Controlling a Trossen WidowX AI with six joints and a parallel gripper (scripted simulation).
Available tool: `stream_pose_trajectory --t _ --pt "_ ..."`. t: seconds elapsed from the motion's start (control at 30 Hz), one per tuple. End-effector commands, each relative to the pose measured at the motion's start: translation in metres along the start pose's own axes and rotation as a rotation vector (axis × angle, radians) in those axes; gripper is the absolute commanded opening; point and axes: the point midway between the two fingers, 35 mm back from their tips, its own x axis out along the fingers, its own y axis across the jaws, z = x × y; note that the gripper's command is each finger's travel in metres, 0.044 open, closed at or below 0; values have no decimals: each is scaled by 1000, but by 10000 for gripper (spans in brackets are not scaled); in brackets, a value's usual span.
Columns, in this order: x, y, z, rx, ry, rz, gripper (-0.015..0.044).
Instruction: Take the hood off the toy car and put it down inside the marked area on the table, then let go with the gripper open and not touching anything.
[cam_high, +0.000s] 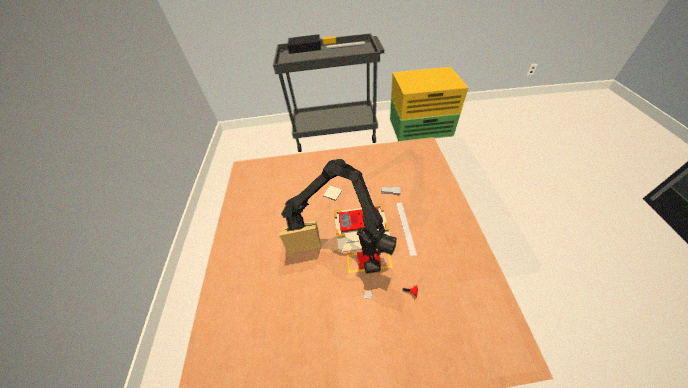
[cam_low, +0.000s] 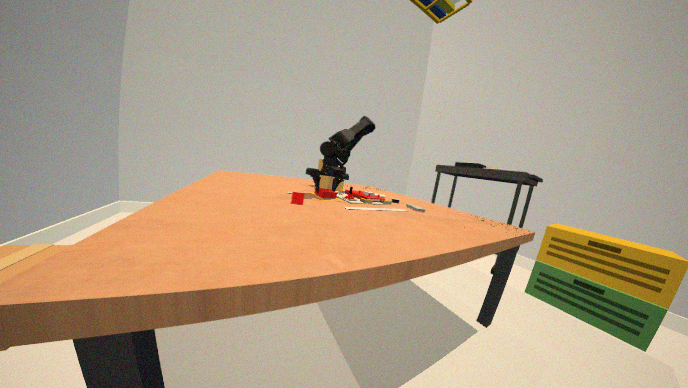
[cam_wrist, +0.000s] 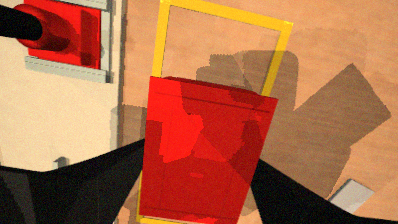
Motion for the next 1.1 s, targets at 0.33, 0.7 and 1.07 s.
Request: stream_pose_trajectory --t 0.33,0.7,1.07 --pt "2 0 0 0 0 0 210" --pt "-9 -1 1 0 -1 0 440" --pt "-71 -1 -1 1 -5 4 440"
